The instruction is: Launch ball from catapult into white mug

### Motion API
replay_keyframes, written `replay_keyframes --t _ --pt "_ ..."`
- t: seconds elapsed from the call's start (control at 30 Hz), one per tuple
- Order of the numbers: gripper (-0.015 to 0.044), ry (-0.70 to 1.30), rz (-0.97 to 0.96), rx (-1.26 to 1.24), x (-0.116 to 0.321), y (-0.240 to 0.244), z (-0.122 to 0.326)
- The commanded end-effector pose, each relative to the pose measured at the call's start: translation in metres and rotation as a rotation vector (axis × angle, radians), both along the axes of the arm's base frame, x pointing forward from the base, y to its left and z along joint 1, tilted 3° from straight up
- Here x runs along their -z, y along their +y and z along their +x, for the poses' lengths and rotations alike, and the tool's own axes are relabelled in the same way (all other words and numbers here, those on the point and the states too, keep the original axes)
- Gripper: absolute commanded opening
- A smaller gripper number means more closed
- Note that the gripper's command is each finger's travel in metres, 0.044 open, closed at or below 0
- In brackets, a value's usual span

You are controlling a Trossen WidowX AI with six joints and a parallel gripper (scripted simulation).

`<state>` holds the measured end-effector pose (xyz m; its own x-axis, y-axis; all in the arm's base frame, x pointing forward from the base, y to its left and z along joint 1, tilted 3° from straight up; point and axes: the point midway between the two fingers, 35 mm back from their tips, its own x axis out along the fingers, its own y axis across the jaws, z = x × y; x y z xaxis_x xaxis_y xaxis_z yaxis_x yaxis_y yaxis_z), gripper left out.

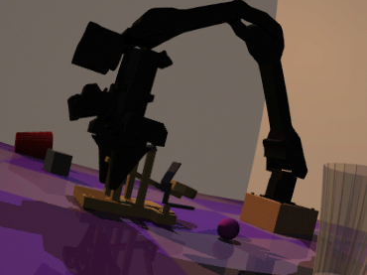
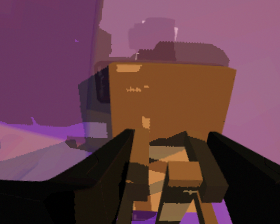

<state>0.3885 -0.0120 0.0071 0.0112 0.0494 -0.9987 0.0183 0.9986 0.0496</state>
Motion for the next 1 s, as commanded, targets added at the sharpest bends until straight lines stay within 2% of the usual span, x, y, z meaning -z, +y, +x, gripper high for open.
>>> replay_keyframes --t 0.0,0.13,0.27,0.3,0.97 --pt "0.0138 -0.001 0.000 0.000 0.000 0.000 0.000" --pt "0.0111 -0.001 0.000 0.000 0.000 0.000 0.000" --pt "0.0006 0.000 0.000 0.000 -0.039 -0.002 0.001" --pt "0.0000 0.000 0.000 0.000 -0.047 -0.002 0.000" --pt "0.0000 0.003 0.000 0.002 -0.027 -0.001 0.002"
